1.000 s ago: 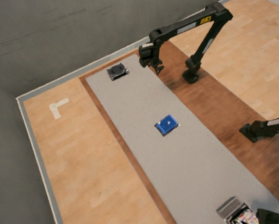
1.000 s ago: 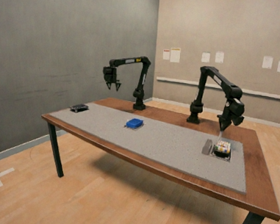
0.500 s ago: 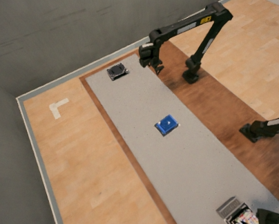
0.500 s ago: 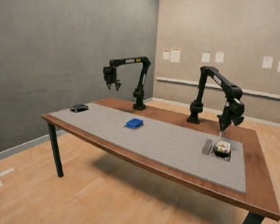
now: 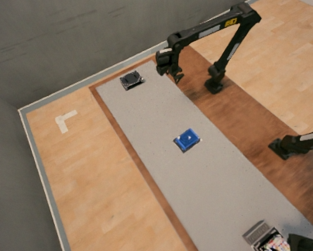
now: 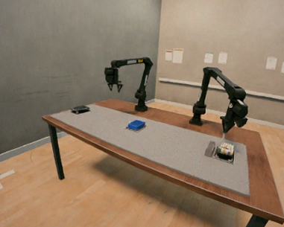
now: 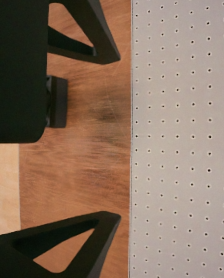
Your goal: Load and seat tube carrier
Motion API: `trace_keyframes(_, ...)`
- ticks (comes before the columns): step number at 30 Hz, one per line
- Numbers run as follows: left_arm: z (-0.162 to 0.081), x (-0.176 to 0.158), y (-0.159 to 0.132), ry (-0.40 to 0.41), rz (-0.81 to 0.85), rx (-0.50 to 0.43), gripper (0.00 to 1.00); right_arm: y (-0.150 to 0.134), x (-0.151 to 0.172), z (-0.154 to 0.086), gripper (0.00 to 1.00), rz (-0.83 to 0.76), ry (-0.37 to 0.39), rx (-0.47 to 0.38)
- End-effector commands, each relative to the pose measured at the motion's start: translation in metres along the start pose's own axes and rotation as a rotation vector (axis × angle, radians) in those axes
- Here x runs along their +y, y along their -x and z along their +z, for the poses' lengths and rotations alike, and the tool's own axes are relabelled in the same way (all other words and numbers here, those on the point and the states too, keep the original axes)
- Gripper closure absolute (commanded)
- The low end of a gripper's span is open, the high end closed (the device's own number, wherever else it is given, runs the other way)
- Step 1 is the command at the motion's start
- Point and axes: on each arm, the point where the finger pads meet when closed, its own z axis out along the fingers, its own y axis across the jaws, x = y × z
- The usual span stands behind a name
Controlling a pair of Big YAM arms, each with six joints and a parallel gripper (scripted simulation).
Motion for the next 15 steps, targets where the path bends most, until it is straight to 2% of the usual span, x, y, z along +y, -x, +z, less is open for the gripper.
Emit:
trace_keyframes(1,0.0,0.009,-0.004,0.004,-0.008,0.015,0.91,0.008,-0.001,-0.012,0.0,0.013,-0.008,-0.032)
trace_keyframes(3,-0.013,0.009,-0.001,-0.003,-0.007,-0.017,0.91,0.008,-0.001,-0.012,0.0,0.013,-0.008,-0.032)
trace_keyframes(5,-0.04,0.005,0.014,-0.014,-0.006,-0.08,0.91,0.008,-0.001,-0.012,0.0,0.013,-0.008,-0.032)
trace_keyframes(10,-0.035,0.004,0.019,-0.013,-0.005,-0.068,0.91,0.008,-0.001,-0.012,0.0,0.013,-0.008,-0.032)
trace_keyframes(15,-0.059,0.004,0.016,-0.02,-0.004,-0.101,0.91,0.008,-0.001,-0.012,0.0,0.013,-0.008,-0.032)
